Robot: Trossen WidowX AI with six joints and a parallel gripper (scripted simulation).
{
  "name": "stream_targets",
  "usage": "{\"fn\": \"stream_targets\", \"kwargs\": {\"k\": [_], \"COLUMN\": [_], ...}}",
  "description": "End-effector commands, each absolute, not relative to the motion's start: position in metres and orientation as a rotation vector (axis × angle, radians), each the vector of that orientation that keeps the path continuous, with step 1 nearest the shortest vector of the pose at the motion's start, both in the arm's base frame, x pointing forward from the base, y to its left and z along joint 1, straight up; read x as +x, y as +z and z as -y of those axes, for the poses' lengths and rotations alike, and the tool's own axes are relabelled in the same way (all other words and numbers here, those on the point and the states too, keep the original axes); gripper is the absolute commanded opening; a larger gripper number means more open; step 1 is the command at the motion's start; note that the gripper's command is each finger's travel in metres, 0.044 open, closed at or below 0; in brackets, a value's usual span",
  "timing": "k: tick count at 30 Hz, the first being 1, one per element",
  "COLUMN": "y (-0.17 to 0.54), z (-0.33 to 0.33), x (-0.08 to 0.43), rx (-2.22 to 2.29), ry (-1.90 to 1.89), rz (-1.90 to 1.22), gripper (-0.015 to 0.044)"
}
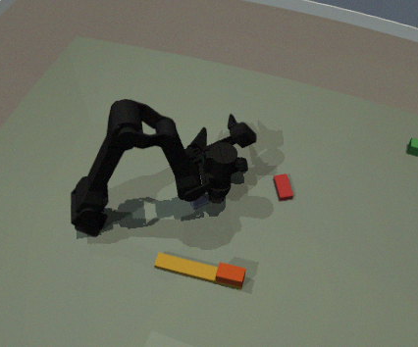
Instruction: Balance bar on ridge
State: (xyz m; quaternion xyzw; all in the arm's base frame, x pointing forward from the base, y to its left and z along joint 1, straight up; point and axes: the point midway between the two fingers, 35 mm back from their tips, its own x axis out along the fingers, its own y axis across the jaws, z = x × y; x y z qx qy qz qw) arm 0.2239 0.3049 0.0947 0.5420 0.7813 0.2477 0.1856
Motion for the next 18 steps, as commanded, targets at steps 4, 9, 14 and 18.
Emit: {"fn": "stream_targets", "kwargs": {"k": [4,9,14,18], "y": [0.095,0.095,0.095,0.094], "z": [-0.305,-0.301,-0.295,-0.287], "x": [0.239,0.268,0.295,0.315], "rx": [1.602,1.746,1.880,1.980], "ry": [0.613,0.439,0.262,0.117], "rz": [-2.182,-2.133,-2.072,-2.013], "gripper": [0.0315,0.0315,0.0315,0.0315]}}
